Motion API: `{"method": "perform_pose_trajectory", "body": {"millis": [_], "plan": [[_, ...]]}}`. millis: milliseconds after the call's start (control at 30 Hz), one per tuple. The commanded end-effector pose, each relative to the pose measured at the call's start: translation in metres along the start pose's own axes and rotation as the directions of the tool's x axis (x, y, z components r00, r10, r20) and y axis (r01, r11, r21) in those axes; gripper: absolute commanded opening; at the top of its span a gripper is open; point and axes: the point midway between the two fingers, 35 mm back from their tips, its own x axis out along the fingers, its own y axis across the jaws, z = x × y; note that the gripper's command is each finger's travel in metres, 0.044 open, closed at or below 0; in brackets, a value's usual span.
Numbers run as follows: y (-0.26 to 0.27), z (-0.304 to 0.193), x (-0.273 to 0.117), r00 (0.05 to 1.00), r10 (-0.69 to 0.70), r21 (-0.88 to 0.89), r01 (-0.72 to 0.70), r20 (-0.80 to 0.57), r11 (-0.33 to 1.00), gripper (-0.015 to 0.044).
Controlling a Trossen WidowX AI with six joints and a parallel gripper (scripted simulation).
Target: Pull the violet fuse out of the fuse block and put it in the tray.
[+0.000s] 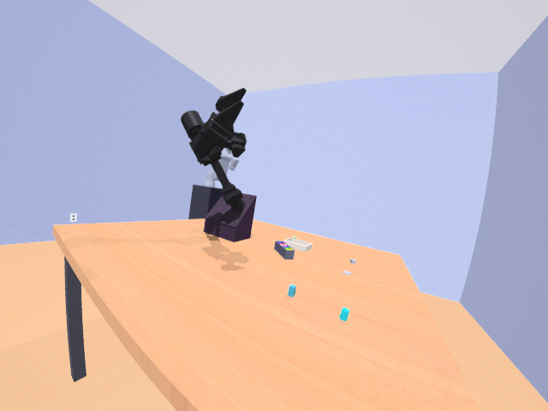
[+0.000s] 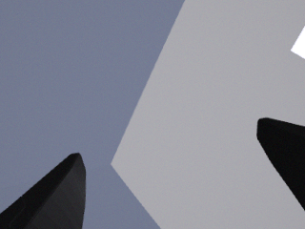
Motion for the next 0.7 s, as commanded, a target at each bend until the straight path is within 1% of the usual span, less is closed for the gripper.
{"method": "perform_pose_trajectory", "body": {"millis": [0, 67, 167, 267, 367, 400, 500, 600, 667], "plan": [[0.002, 0.001, 0.001, 1.0, 0.006, 0.014, -0.006, 0.0, 1.0, 0.0374], [0.018, 0.012, 0.004, 0.999, 0.053, 0.128, -0.053, 0.0, 0.99, 0.0321], [0.052, 0.042, 0.012, 0.986, 0.164, 0.365, -0.163, 0.026, 0.917, 0.0243], [0.083, 0.08, 0.016, 0.958, 0.274, 0.562, -0.273, 0.084, 0.781, 0.0164], [0.103, 0.122, 0.018, 0.92, 0.355, 0.7, -0.364, 0.167, 0.615, 0.0085], [0.107, 0.136, 0.019, 0.906, 0.376, 0.732, -0.391, 0.197, 0.558, 0.0074], [0.116, 0.178, 0.018, 0.857, 0.426, 0.796, -0.464, 0.291, 0.388, 0.0074], [0.122, 0.207, 0.015, 0.811, 0.462, 0.817, -0.512, 0.359, 0.265, 0.0074], [0.128, 0.236, 0.01, 0.759, 0.493, 0.82, -0.553, 0.425, 0.146, 0.0074]]}}
